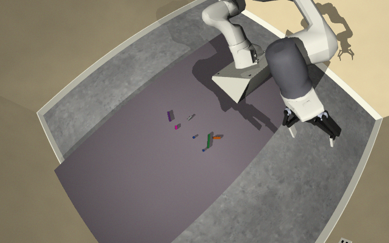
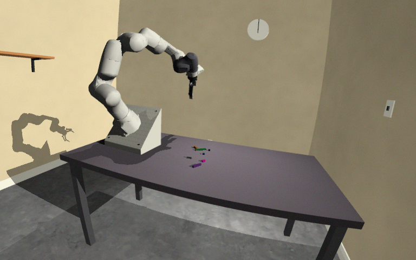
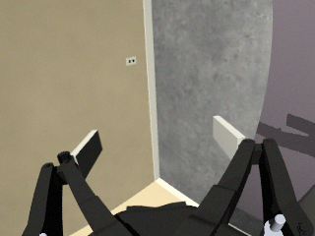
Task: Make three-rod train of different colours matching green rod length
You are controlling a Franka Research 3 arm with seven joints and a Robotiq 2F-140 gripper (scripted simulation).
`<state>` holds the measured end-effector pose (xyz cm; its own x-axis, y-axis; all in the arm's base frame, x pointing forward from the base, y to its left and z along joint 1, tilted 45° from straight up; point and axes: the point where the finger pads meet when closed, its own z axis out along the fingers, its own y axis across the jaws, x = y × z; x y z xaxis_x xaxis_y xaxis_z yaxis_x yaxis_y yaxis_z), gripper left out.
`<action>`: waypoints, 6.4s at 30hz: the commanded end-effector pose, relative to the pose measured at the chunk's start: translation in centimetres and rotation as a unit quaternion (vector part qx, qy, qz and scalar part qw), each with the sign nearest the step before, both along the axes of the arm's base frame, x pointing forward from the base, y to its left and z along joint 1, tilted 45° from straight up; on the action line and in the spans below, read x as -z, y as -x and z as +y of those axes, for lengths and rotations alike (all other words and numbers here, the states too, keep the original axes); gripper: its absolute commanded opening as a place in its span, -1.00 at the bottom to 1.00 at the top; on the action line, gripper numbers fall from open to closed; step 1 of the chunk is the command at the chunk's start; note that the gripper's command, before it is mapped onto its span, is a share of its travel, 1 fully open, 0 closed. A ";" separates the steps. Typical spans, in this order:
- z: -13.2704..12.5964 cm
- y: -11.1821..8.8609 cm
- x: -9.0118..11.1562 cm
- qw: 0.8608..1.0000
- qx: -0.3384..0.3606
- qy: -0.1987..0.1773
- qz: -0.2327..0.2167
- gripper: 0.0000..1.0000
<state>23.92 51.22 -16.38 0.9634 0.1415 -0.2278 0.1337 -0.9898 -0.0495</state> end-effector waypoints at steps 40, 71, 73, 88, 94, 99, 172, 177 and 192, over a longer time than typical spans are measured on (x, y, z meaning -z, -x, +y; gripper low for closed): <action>-12.4 -5.8 3.5 0.992 -0.004 0.123 -0.038 1.00; -27.4 -12.2 4.3 0.962 -0.011 0.260 -0.083 1.00; -27.4 -12.2 4.3 0.962 -0.011 0.260 -0.083 1.00; -34.6 -14.9 3.3 0.940 -0.015 0.325 -0.104 1.00; -34.6 -14.9 3.3 0.940 -0.015 0.325 -0.104 1.00; -37.3 -15.8 2.8 0.931 -0.016 0.348 -0.112 1.00; -42.5 -17.6 1.4 0.910 -0.020 0.394 -0.126 1.00; -42.5 -17.6 1.4 0.910 -0.020 0.394 -0.126 1.00; -42.5 -17.6 1.4 0.910 -0.020 0.394 -0.126 1.00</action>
